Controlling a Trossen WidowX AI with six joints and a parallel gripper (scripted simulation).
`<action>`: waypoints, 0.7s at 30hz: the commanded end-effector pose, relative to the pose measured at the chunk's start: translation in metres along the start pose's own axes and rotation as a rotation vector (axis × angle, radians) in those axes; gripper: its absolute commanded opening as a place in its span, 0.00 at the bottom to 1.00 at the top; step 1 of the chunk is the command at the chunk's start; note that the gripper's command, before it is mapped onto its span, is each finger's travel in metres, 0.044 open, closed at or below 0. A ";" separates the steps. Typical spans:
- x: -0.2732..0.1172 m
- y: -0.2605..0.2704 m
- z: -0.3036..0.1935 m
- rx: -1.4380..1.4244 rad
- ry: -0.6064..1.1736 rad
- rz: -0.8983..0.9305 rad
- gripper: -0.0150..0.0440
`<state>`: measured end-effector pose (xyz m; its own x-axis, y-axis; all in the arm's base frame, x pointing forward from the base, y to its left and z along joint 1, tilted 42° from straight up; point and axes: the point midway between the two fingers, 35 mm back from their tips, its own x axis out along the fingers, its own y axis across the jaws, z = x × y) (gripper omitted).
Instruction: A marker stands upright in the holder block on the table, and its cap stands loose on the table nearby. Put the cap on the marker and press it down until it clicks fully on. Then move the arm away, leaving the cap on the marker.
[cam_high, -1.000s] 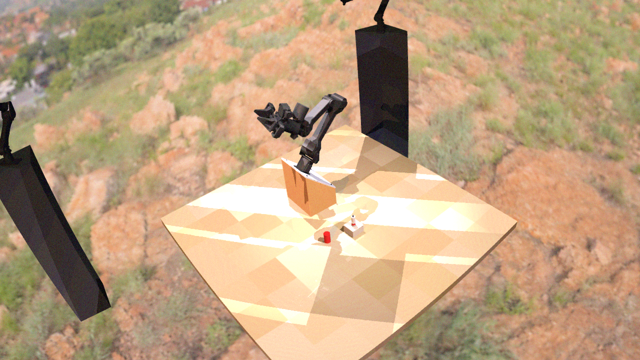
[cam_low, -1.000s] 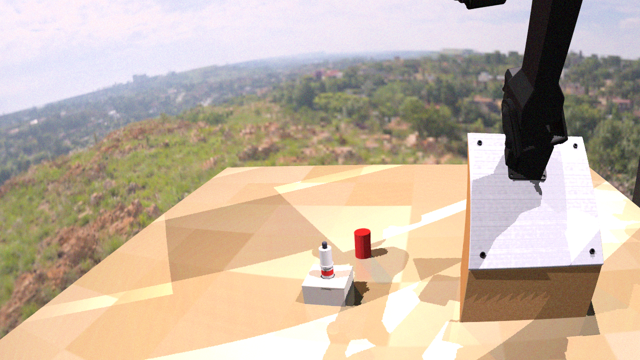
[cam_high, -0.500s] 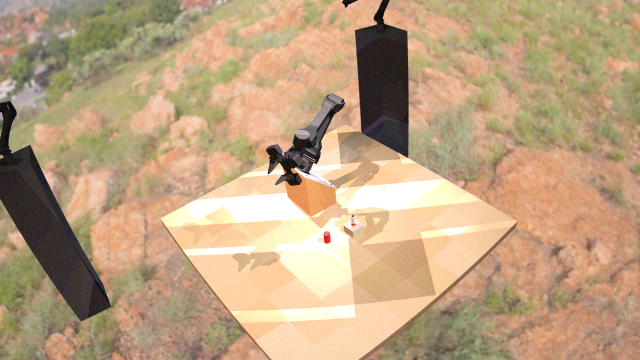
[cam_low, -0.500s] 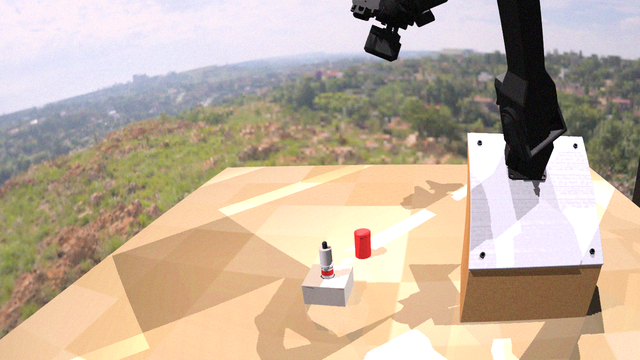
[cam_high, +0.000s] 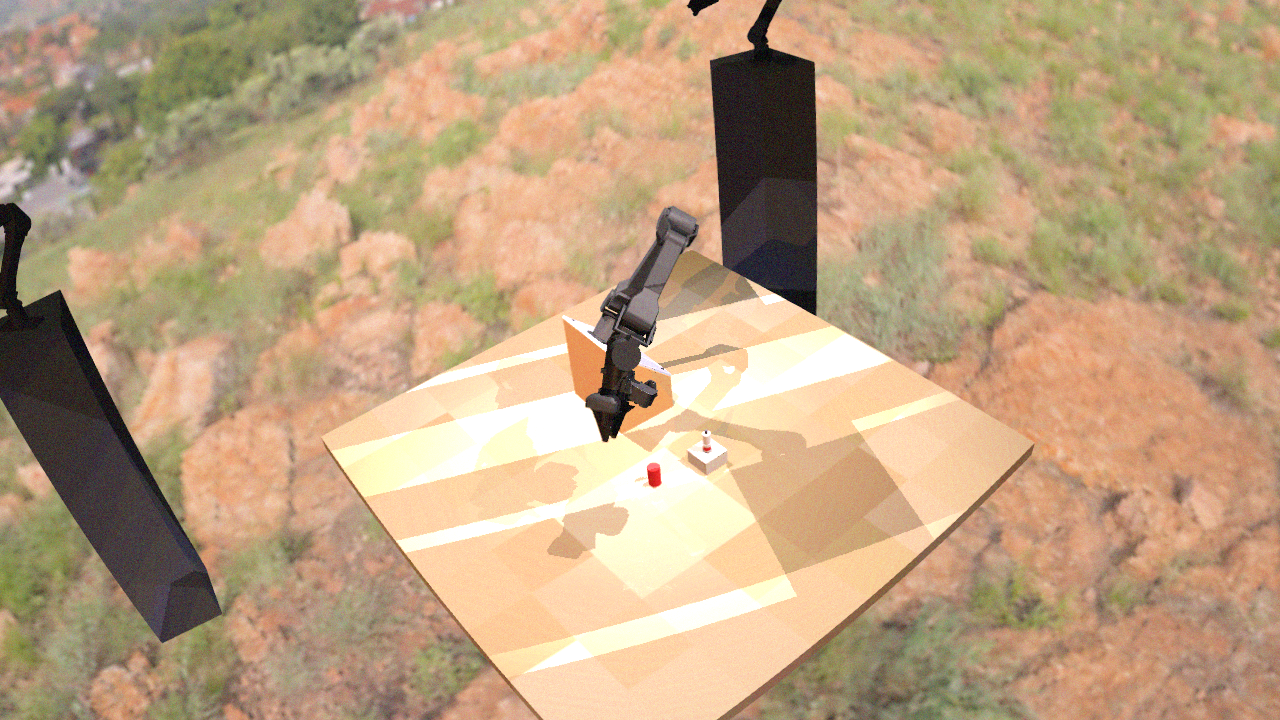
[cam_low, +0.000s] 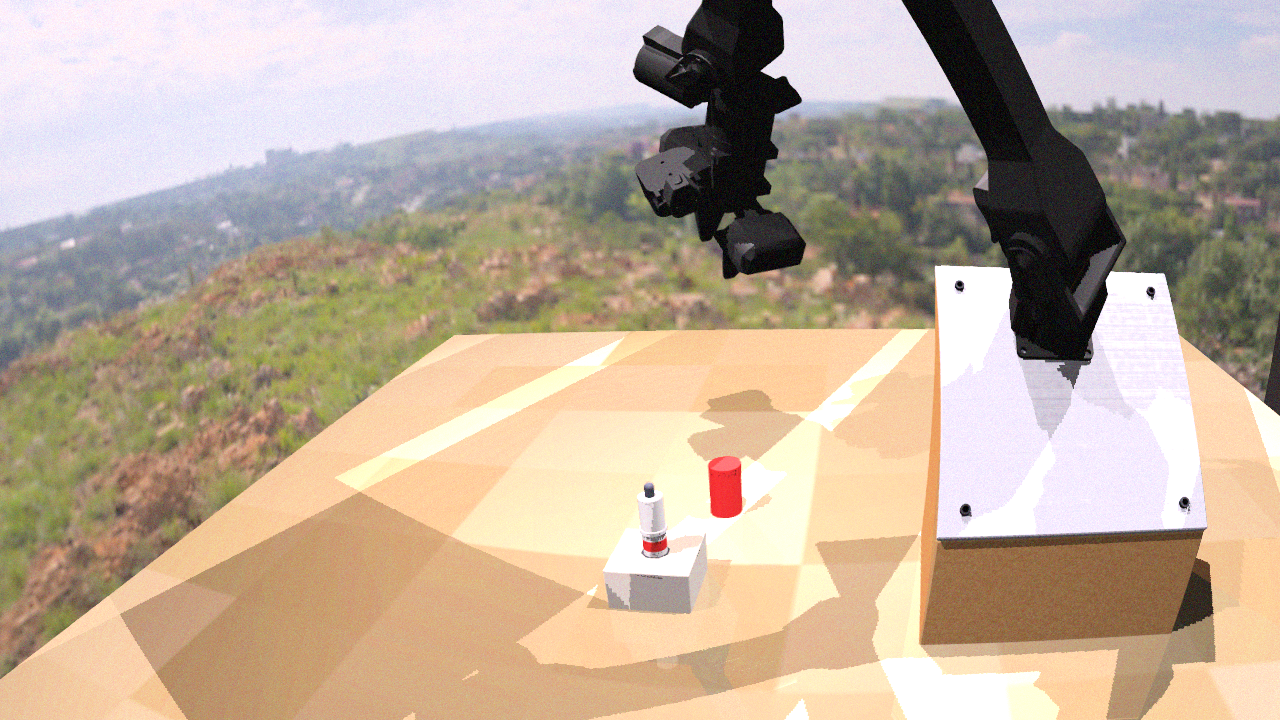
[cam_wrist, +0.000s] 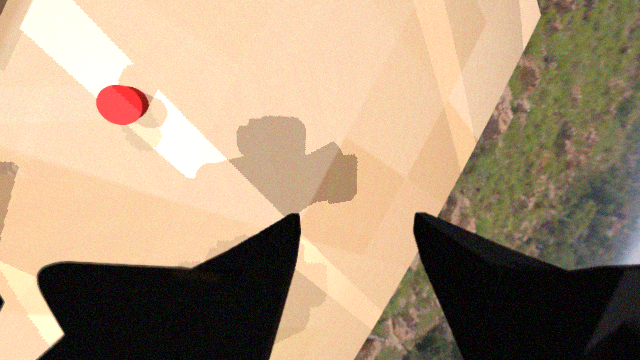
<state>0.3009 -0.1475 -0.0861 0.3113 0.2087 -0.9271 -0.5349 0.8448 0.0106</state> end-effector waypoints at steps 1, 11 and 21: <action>0.019 0.042 0.022 -0.116 -0.041 0.223 0.68; 0.029 0.114 0.052 -0.265 -0.131 0.573 0.68; 0.060 0.140 0.054 -0.264 -0.132 0.575 0.68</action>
<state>0.2861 0.0071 -0.1168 -0.0067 0.6633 -0.7483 -0.8162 0.4287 0.3873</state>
